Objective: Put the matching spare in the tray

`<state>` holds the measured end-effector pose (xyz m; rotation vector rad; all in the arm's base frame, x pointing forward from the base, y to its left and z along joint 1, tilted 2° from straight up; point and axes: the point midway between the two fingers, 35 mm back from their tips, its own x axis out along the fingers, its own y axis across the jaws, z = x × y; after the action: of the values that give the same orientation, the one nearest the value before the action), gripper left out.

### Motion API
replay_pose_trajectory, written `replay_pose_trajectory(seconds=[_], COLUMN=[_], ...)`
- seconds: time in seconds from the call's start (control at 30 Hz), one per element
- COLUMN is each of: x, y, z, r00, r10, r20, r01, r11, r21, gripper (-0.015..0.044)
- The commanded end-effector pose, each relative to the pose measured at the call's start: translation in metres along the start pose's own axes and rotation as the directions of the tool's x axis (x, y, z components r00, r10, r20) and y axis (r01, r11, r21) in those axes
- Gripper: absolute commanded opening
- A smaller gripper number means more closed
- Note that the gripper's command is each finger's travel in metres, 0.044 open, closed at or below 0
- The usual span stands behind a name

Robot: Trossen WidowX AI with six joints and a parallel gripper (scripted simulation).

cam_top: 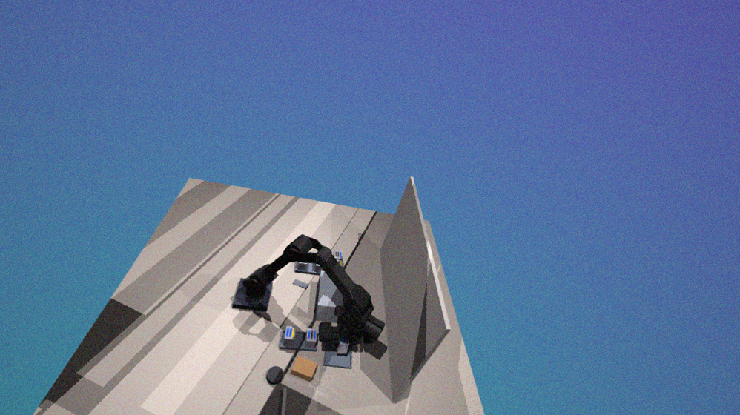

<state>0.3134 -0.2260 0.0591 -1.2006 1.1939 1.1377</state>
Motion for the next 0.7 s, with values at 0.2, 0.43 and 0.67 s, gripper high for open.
replay_pose_trajectory(seconds=[0.2, 0.43, 0.67], x=[0.0076, 0.0084, 0.0084], y=[0.0020, 0.0019, 0.0019], z=[0.0025, 0.0014, 0.0014], r00=[1.000, 1.000, 1.000], r10=[0.001, 0.000, 0.000], r20=[0.007, 0.000, 0.000], r01=[-0.001, 0.000, 0.000], r11=[1.000, 1.000, 1.000], r21=[0.004, 0.000, 0.000], gripper=[0.0000, 0.0026, 0.0210])
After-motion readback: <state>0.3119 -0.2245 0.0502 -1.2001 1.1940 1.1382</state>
